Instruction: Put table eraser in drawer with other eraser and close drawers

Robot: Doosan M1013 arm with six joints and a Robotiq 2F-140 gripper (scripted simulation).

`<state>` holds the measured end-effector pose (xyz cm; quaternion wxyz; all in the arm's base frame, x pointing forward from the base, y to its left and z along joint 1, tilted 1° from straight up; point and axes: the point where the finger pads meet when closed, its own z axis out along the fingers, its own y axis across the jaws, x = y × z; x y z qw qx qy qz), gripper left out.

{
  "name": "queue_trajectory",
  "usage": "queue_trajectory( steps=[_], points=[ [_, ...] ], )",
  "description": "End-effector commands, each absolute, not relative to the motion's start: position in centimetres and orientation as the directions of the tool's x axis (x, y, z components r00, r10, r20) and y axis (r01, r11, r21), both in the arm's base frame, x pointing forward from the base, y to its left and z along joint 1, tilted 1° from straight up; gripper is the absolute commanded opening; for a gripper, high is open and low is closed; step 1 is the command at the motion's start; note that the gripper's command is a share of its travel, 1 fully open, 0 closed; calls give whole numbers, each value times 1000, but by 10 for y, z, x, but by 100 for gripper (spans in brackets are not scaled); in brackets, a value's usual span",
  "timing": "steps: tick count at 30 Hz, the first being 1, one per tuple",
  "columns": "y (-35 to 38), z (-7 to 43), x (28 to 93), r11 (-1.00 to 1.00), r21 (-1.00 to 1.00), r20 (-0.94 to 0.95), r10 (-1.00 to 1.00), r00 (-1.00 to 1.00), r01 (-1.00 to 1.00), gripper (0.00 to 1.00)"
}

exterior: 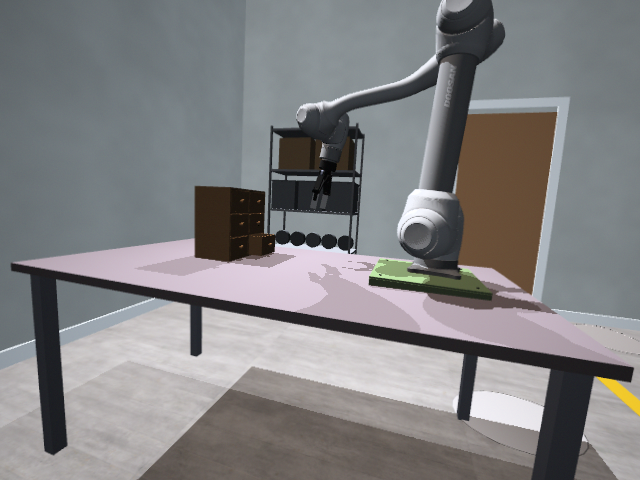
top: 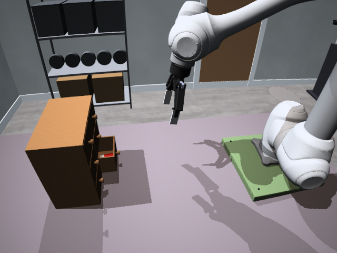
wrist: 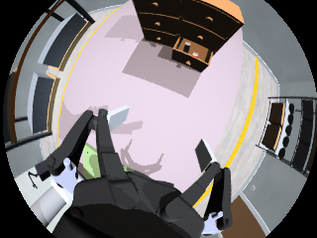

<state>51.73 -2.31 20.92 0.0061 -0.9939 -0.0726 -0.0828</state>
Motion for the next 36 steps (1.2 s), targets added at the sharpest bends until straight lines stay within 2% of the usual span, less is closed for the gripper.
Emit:
queue_trajectory(
  steps=[1, 5, 14, 36],
  points=[
    [-21, 197, 529, -989, -3, 304, 140, 942, 148, 100],
    [-19, 183, 543, -989, -4, 462, 130, 877, 148, 100],
    [-16, 166, 558, -989, -5, 626, 114, 772, 149, 100],
    [-13, 143, 581, -989, -4, 816, 83, 572, 148, 100]
  ],
)
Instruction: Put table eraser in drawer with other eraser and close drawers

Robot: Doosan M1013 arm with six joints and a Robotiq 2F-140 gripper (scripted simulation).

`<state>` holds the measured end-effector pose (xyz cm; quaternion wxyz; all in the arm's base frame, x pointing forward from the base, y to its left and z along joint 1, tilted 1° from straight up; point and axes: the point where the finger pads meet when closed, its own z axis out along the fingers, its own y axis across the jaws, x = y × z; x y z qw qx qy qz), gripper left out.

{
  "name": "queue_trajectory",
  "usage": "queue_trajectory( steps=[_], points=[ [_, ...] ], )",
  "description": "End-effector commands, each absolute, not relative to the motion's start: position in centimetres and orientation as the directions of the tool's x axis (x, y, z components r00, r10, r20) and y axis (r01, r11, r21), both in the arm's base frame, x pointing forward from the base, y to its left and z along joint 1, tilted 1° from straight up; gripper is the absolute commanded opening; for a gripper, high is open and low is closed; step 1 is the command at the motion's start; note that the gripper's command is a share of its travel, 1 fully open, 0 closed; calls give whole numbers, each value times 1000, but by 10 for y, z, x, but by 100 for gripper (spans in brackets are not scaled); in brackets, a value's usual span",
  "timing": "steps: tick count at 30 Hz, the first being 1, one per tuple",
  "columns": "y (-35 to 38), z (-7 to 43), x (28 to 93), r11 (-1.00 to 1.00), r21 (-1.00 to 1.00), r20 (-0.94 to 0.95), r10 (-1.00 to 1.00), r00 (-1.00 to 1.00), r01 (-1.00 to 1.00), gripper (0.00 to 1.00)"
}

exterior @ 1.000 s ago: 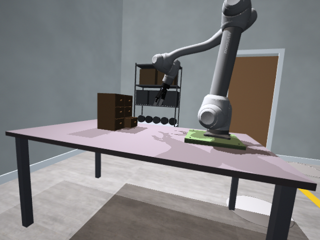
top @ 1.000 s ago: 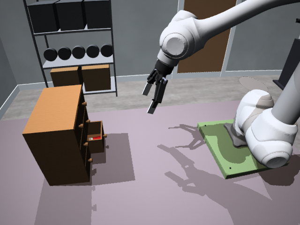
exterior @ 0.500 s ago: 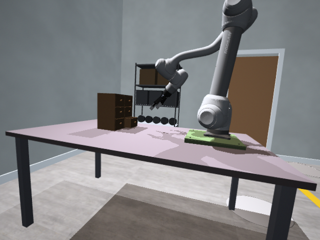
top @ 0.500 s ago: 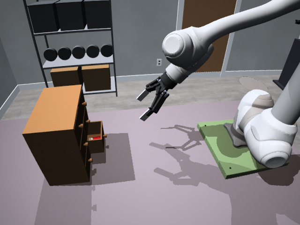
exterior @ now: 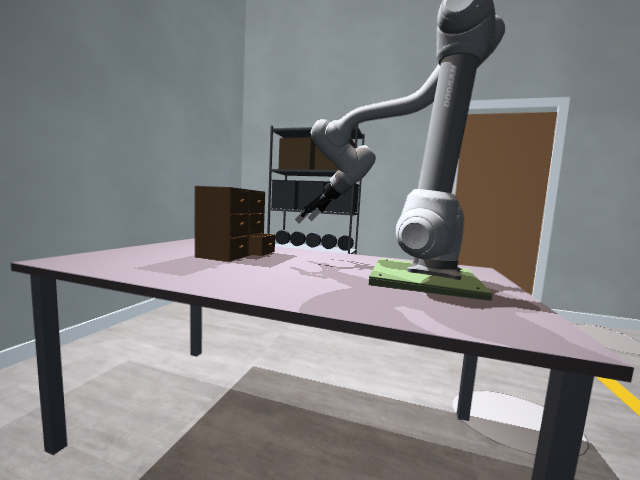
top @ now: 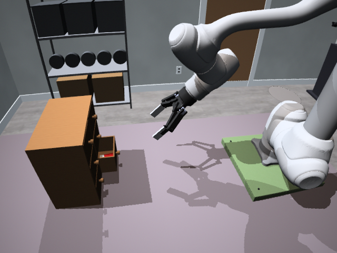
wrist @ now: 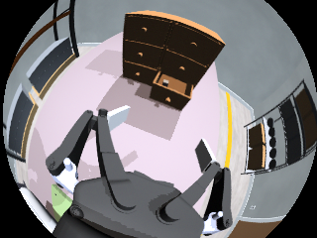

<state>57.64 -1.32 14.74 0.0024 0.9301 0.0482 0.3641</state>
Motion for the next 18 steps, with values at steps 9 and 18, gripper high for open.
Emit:
queue_trajectory(
  steps=[9, 18],
  points=[
    [-11, 131, 592, -991, 0, 855, 71, 514, 137, 100],
    [-10, 123, 600, -990, -11, 873, 60, 484, 143, 100]
  ],
)
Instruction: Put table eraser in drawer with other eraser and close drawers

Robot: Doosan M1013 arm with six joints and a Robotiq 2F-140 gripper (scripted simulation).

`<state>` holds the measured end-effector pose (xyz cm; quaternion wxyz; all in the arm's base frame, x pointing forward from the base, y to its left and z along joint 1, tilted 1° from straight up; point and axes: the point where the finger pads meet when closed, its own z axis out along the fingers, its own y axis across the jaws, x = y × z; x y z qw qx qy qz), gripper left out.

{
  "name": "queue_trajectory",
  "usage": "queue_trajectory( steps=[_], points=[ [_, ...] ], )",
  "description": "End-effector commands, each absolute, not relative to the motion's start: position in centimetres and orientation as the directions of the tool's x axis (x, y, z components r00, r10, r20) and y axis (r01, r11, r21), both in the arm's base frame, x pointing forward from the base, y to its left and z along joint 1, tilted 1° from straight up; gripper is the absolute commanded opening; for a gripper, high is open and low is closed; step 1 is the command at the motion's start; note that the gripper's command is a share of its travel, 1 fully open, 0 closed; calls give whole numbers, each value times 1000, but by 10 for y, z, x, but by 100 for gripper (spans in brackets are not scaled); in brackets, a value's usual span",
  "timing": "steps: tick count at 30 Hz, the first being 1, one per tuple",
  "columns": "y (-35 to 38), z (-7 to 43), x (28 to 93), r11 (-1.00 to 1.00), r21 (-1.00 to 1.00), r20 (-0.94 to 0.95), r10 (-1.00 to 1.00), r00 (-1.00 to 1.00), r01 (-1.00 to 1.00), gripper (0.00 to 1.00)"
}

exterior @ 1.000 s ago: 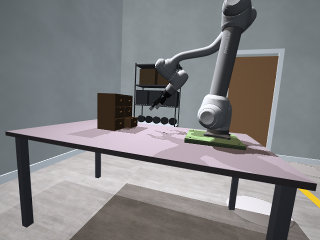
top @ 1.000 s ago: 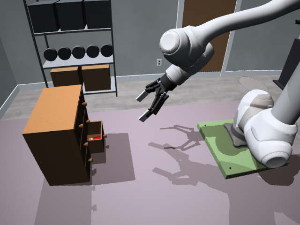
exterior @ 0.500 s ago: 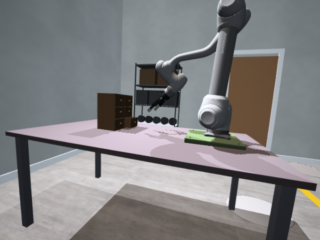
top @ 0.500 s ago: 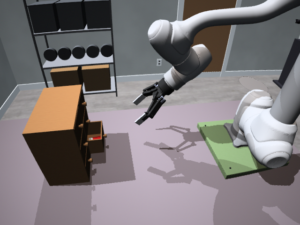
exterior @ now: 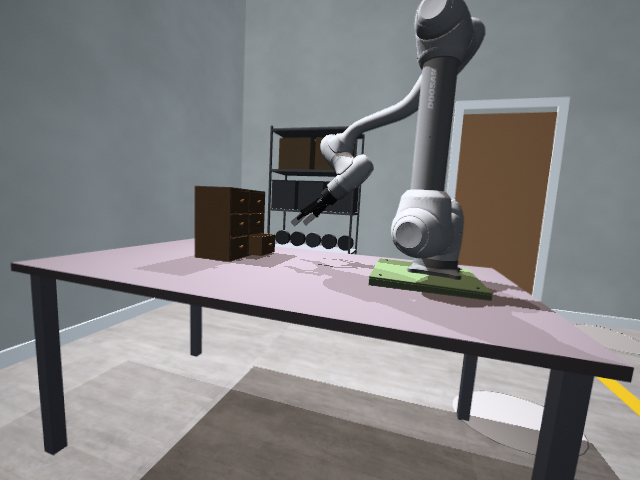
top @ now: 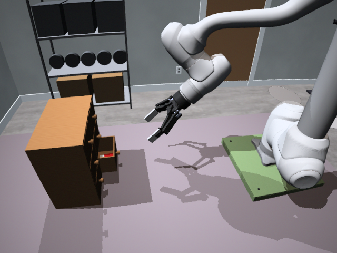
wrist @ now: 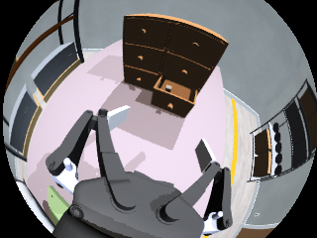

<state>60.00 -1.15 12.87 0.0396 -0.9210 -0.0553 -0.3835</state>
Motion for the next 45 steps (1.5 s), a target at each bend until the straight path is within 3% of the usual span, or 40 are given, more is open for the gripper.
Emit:
queue_trajectory(
  steps=[1, 9, 10, 38, 45],
  points=[
    [-10, 123, 600, -989, -13, 877, 59, 477, 145, 100],
    [-10, 122, 601, -988, -9, 920, 51, 387, 151, 100],
    [-10, 122, 601, -989, -6, 928, 51, 370, 150, 0],
    [-9, 117, 604, -989, -3, 933, 51, 358, 148, 0],
    [-7, 94, 618, -989, -3, 933, 51, 358, 148, 0]
  ],
)
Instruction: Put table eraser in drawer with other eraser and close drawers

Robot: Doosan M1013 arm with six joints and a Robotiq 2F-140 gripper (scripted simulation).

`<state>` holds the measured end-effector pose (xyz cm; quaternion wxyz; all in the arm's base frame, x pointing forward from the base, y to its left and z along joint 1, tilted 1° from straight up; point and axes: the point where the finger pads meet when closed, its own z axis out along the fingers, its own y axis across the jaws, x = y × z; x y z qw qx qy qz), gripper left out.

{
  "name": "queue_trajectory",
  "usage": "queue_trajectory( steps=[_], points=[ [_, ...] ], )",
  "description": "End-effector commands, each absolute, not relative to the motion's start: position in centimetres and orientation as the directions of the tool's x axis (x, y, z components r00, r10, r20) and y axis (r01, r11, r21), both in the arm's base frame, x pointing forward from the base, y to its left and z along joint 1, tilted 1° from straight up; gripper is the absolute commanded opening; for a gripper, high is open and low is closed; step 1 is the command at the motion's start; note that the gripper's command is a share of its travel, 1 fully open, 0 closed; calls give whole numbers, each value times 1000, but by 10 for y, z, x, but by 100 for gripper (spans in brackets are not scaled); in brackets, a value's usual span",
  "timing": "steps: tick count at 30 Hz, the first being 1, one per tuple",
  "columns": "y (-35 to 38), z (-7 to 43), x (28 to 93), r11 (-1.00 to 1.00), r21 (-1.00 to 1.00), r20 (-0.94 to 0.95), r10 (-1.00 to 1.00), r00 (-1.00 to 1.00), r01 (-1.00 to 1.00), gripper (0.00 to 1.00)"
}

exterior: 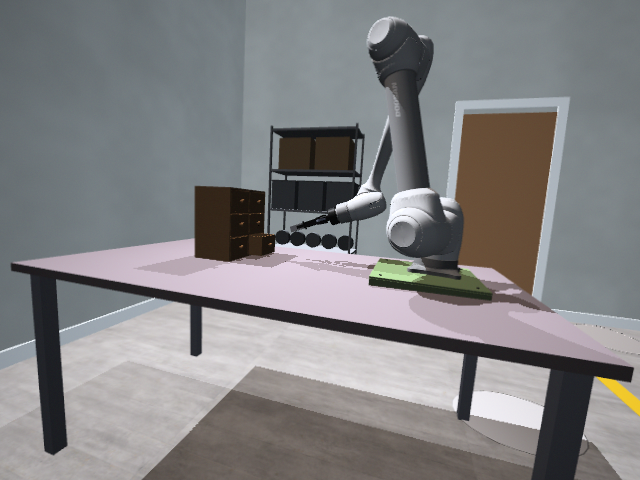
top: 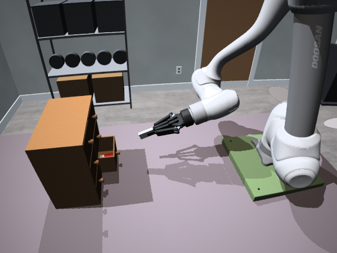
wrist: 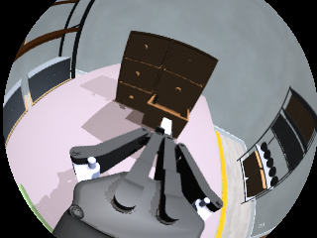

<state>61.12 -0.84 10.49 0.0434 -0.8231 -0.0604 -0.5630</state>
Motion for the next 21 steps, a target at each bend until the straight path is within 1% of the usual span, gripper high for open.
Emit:
queue_trajectory(
  steps=[1, 8, 21],
  points=[
    [-7, 89, 621, -989, -3, 933, 51, 358, 148, 0],
    [-3, 53, 643, -989, -3, 933, 51, 358, 148, 0],
    [0, 21, 663, -989, -3, 933, 51, 358, 148, 0]
  ],
)
